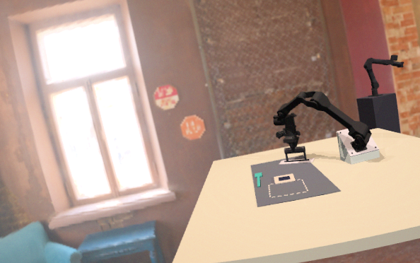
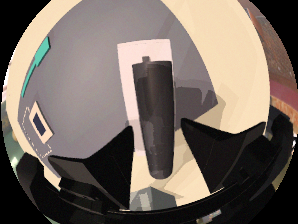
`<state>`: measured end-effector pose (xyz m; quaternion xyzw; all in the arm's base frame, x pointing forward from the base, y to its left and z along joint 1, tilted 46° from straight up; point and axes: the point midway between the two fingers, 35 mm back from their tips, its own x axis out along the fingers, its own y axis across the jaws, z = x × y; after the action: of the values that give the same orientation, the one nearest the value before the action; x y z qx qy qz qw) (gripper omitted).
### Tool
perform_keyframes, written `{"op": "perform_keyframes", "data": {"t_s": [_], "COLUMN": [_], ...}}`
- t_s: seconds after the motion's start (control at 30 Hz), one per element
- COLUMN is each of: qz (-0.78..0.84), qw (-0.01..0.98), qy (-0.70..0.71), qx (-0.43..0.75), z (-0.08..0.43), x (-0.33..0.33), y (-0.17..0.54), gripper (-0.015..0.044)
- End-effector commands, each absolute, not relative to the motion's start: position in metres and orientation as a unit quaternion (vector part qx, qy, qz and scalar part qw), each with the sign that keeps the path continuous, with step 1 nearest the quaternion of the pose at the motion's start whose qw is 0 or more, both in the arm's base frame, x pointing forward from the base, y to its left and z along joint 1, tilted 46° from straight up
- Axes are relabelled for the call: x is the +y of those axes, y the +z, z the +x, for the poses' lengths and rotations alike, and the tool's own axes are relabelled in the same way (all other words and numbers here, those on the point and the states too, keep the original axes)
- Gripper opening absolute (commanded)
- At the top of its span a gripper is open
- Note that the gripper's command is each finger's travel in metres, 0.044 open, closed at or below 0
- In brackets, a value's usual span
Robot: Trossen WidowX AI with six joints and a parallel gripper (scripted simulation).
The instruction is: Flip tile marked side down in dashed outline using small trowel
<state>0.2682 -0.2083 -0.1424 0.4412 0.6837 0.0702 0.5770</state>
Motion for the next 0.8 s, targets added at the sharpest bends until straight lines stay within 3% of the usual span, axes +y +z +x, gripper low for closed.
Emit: {"op": "perform_keyframes", "data": {"t_s": [0.0, 0.1, 0.77], "qz": [0.448, 0.448, 0.448], "qw": [0.572, 0.572, 0.572], "qy": [0.070, 0.070, 0.070], "qx": [0.684, 0.684, 0.684], "z": [0.2666, 0.2666, 0.2666], "x": [-0.2044, -0.2044, -0.2044], "y": [-0.1449, -0.1449, -0.1449], "gripper": [0.0165, 0.0130, 0.0130]}}
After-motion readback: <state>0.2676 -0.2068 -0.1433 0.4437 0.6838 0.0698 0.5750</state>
